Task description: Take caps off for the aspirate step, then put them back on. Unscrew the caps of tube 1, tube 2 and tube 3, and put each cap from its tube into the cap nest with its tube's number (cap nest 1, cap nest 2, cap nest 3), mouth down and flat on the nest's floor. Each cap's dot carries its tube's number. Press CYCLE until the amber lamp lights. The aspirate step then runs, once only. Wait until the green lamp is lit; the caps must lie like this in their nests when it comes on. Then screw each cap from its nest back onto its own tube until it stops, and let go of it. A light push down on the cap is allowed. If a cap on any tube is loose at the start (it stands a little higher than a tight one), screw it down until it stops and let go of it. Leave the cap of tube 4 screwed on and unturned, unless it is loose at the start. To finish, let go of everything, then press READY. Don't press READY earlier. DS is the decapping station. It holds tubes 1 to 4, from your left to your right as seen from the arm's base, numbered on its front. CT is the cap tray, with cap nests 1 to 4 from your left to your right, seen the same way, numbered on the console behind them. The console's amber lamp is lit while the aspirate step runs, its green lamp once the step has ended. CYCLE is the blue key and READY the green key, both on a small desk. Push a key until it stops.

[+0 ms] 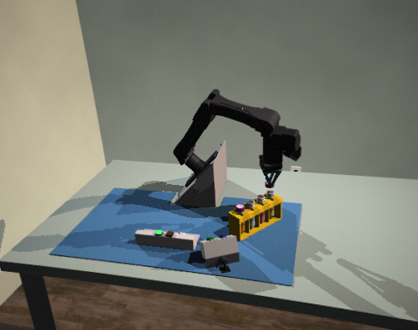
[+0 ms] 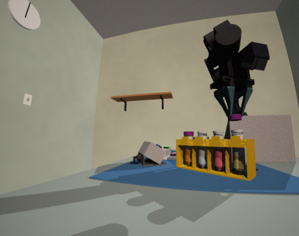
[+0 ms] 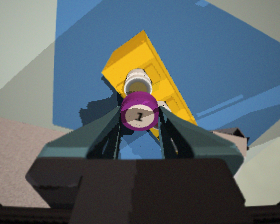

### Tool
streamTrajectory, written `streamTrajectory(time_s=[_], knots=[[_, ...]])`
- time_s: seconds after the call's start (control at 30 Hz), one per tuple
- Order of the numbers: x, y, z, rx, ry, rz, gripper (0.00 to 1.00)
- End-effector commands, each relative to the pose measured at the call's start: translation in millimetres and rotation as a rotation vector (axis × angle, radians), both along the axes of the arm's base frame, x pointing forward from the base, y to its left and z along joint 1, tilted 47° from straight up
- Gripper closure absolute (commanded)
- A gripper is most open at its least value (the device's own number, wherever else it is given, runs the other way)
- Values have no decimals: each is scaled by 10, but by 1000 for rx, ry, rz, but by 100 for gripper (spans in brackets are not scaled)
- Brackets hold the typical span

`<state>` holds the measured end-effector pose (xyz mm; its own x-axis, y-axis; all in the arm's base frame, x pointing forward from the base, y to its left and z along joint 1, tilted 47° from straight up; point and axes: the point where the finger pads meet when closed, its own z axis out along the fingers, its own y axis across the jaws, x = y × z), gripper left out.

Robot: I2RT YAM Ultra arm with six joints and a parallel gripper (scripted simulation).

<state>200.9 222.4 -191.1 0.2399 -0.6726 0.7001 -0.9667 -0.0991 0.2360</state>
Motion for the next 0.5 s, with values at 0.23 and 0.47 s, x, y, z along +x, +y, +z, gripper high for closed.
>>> streamTrajectory(time_s=[0.23, 0.47], knots=[[-6, 67, 0, 21, -7, 6, 100], [-22, -85, -144, 21, -7, 6, 100]])
